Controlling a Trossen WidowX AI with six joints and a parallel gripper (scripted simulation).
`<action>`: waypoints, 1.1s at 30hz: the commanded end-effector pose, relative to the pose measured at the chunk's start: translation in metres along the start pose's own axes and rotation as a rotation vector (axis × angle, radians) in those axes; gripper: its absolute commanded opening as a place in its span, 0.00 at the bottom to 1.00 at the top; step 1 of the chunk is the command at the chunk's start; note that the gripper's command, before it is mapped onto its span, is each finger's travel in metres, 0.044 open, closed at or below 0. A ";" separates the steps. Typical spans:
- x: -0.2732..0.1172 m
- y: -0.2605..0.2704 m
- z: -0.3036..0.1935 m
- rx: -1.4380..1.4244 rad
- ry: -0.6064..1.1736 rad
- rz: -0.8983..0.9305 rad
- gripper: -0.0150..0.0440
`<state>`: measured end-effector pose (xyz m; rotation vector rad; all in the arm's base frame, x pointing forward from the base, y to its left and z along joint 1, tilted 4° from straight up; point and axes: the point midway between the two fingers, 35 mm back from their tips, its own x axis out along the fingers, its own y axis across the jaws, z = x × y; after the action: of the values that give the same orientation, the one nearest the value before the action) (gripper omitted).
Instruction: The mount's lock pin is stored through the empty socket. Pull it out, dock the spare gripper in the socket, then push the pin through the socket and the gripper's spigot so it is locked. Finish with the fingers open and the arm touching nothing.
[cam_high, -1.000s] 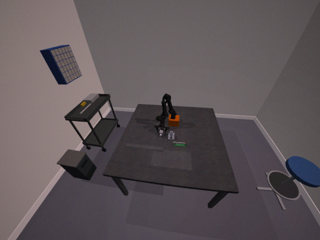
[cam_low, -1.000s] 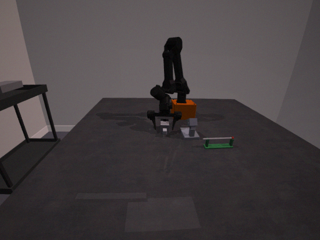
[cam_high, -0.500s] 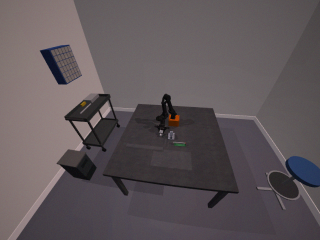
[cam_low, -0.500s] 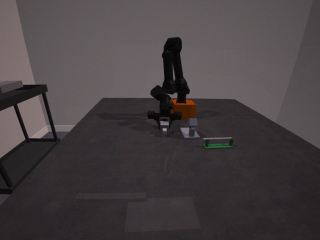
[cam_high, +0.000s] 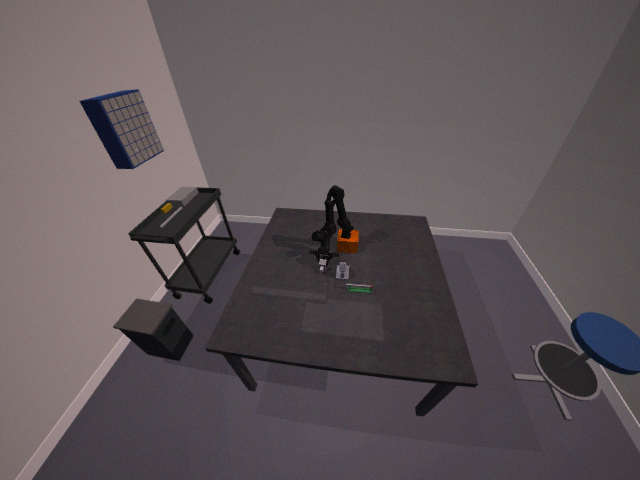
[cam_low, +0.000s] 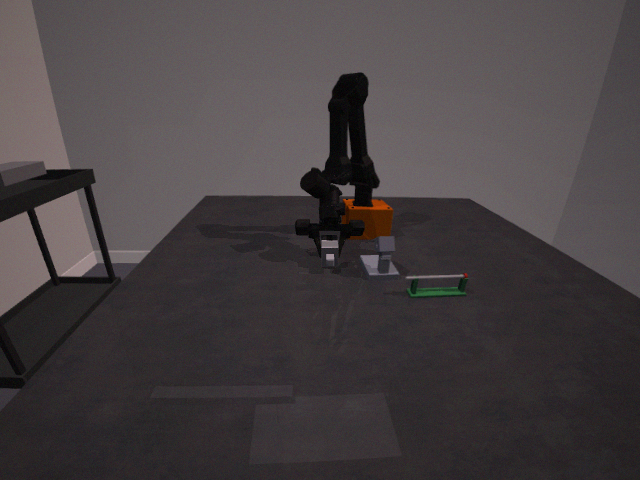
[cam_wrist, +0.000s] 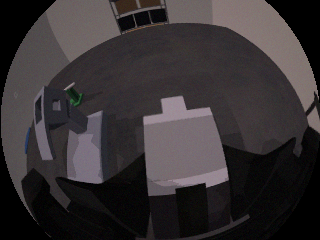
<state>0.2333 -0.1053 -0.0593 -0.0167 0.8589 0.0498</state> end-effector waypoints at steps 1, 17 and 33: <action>-0.003 -0.007 0.013 -0.013 -0.020 -0.013 0.25; -0.023 -0.010 0.039 -0.014 -0.021 -0.014 0.25; -0.049 -0.008 0.063 -0.014 -0.022 -0.014 0.25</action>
<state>0.2439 -0.1099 0.0064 -0.0234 0.8573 0.0516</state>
